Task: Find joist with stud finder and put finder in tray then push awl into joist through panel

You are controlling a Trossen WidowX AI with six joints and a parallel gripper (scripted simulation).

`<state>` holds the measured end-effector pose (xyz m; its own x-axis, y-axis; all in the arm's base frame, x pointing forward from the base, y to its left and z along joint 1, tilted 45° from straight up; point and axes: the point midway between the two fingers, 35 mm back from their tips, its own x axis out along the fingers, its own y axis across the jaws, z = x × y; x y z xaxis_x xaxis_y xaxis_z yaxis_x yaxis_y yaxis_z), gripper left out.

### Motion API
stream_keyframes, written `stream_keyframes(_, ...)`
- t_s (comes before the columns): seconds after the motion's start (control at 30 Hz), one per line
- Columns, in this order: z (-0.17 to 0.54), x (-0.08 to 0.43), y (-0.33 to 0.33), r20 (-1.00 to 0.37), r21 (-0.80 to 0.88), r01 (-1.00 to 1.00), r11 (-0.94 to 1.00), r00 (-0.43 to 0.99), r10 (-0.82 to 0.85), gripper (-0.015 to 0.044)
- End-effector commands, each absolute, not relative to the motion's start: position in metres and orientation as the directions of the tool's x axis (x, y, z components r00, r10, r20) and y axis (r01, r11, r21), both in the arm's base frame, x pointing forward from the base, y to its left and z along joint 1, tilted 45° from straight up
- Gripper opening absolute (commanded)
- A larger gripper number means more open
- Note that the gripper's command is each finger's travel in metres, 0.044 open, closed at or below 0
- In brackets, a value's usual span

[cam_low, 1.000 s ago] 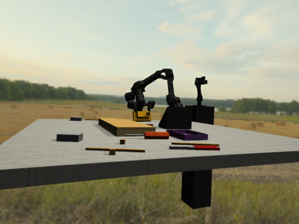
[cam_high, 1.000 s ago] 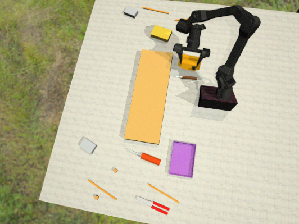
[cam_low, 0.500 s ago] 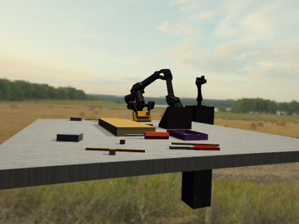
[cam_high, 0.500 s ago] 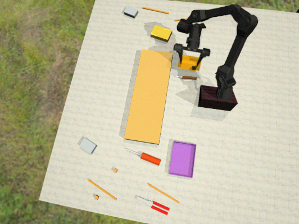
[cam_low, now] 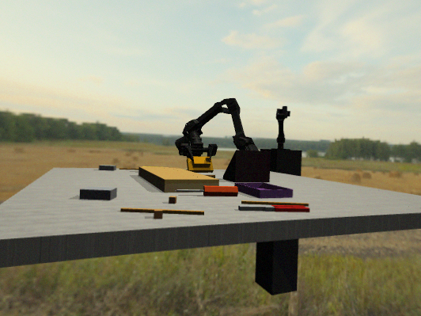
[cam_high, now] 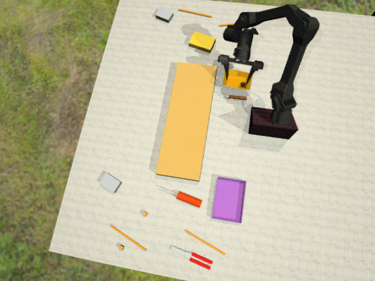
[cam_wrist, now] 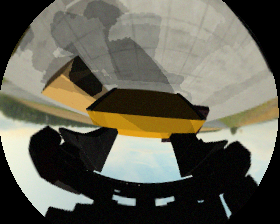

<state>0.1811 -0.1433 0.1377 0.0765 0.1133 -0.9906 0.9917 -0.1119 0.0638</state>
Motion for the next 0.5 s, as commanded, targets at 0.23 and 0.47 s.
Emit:
stream_keyframes(0.23, 0.1390, 0.1827, -0.1442, -0.980, 0.067, 0.992, -0.105, 0.085, 0.179, 0.0000)
stream_keyframes(0.47, 0.1386, 0.1825, -0.1455, -0.969, 0.067, 0.992, -0.103, 0.089, 0.231, 0.0000)
